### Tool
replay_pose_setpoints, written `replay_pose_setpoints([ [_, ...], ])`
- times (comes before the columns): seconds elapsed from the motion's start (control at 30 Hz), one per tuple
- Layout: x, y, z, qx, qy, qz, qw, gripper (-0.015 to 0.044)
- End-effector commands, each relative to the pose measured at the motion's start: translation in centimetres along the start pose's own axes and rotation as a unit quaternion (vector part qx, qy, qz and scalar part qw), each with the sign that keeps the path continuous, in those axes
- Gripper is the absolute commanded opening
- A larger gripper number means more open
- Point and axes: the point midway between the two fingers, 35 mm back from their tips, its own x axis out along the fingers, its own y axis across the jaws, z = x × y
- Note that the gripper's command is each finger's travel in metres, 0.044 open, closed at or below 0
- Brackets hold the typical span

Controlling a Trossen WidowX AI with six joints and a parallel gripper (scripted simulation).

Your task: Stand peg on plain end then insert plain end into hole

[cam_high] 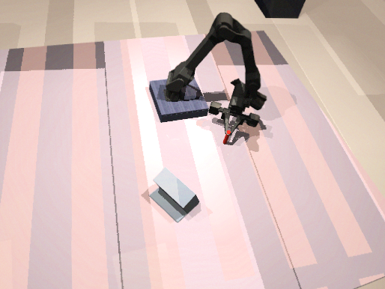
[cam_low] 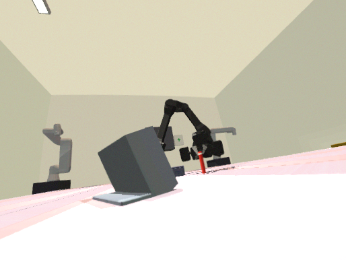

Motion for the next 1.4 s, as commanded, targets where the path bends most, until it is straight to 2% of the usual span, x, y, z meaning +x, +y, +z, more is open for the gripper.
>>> replay_pose_setpoints([
  [0.0,-0.1,0.16,0.19,0.003,0.003,0.003,1.0,0.005],
  [1.37,-0.3,0.19,-0.55,-0.003,-0.004,0.004,1.0,0.005],
])
